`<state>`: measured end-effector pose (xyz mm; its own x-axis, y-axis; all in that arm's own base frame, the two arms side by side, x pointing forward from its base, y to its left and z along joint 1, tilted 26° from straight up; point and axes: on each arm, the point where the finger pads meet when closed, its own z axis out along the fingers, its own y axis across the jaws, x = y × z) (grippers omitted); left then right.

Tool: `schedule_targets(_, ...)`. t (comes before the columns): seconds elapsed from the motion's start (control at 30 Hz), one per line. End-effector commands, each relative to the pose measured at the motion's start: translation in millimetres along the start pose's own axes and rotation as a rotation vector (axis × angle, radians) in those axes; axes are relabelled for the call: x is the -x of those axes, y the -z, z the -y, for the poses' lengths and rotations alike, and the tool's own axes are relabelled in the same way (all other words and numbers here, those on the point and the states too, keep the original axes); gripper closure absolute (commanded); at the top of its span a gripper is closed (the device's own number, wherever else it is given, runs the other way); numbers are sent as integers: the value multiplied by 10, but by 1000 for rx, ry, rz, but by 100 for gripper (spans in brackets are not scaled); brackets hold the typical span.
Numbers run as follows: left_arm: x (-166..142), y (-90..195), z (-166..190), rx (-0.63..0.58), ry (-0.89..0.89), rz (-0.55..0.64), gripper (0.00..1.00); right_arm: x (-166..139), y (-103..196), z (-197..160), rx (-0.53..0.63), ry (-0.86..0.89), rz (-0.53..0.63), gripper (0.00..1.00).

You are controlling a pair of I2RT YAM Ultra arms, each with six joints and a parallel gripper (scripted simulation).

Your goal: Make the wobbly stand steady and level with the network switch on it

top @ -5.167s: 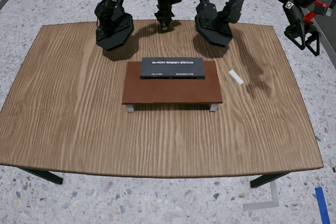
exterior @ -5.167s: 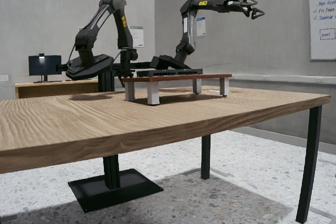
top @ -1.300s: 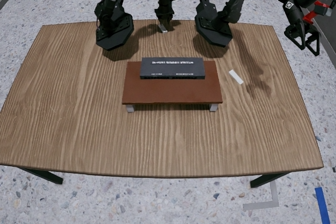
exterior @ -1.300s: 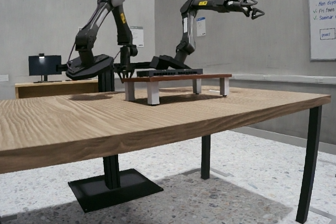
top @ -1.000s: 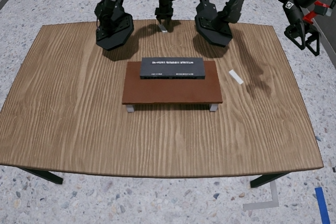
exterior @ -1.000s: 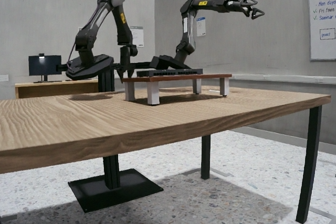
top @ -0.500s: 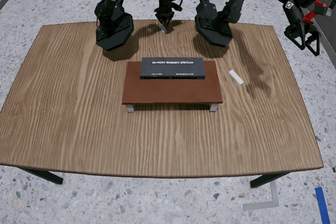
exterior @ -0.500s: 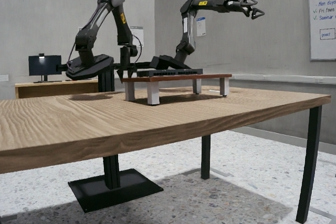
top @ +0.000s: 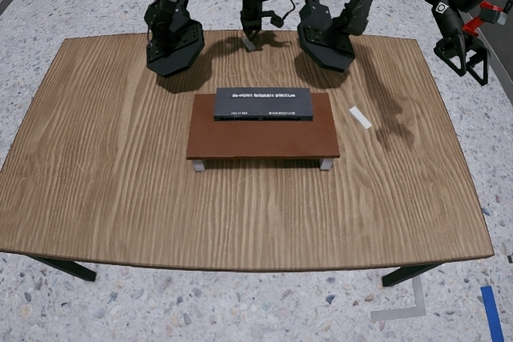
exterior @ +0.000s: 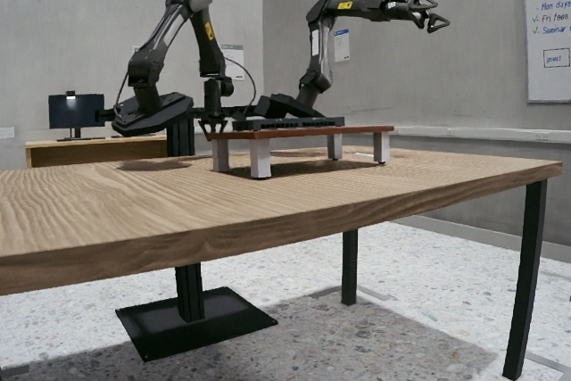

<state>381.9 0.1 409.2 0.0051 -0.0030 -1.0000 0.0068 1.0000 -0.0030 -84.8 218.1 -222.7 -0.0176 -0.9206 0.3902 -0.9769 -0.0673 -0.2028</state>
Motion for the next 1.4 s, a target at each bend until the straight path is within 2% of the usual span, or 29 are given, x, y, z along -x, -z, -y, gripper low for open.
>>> schedule_targets(0.0, 58, 71, 60, -16, -7, 11, 0, 188, 158, -67, 12, -276, 57, 57)
schedule_targets(0.1, 58, 71, 60, -16, -7, 11, 0, 118, 118, -39, 3, -375, 65, 57)
schedule_targets(0.13, 58, 71, 60, -16, -7, 11, 0, 16, 50, 6, -13, -455, 43, 57)
schedule_targets(0.23, 58, 71, 60, -16, -7, 11, 0, 162, 126, -56, 15, -591, 73, 57)
schedule_targets(0.3, 58, 71, 60, -16, -7, 11, 0, 114, 91, -35, 5, -639, 61, 57)
schedule_targets(0.33, 58, 71, 60, -16, -7, 11, 0, -169, -82, 83, -64, -714, -11, 57)
schedule_targets(0.4, 58, 71, 60, -16, -7, 11, 0, -169, -82, 83, -64, -714, -11, 57)
schedule_targets(0.43, 58, 71, 60, -16, -7, 11, 0, 126, 91, -25, -1, -816, 51, 57)
schedule_targets(0.5, 58, 71, 60, -16, -7, 11, 0, 305, 204, -110, 44, -918, 73, 57)
schedule_targets(0.67, 58, 71, 60, -16, -7, 11, 0, 79, 86, -19, 11, -1114, 55, 57)
schedule_targets(0.7, 58, 71, 60, -16, -7, 11, 0, -82, 12, 48, -31, -1193, 29, 57)
schedule_targets(0.8, 58, 71, 60, -16, -7, 11, 0, 184, 127, -60, 38, -1335, 54, 57)
schedule_targets(0.9, 58, 71, 60, -16, -7, 11, 0, 192, 133, -64, 50, -1471, 68, 57)
schedule_targets(0.97, 58, 71, 60, -16, -7, 11, 0, 192, 133, -64, 50, -1471, 68, 57)
schedule_targets(1.0, 58, 71, 60, -16, -7, 11, 0, 92, 70, -14, 13, -1460, 51, 57)
schedule_targets(1.03, 58, 71, 60, -16, -7, 11, 0, 144, 137, -43, 28, -1416, 61, 57)
schedule_targets(1.07, 58, 71, 60, -16, -7, 11, 0, -34, 9, 31, -31, -1365, 31, 57)
schedule_targets(1.13, 58, 71, 60, -16, -7, 11, 0, -33, 9, 34, -30, -1371, 30, 57)
schedule_targets(1.17, 58, 71, 60, -16, -7, 11, 0, -159, -87, 113, -68, -1381, 2, 57)
schedule_targets(1.2, 58, 71, 60, -16, -7, 11, 0, -44, -5, 78, -34, -1386, 19, 57)
schedule_targets(1.37, 58, 71, 60, -16, -7, 11, 0, 9, 80, 61, -10, -1388, 32, 57)
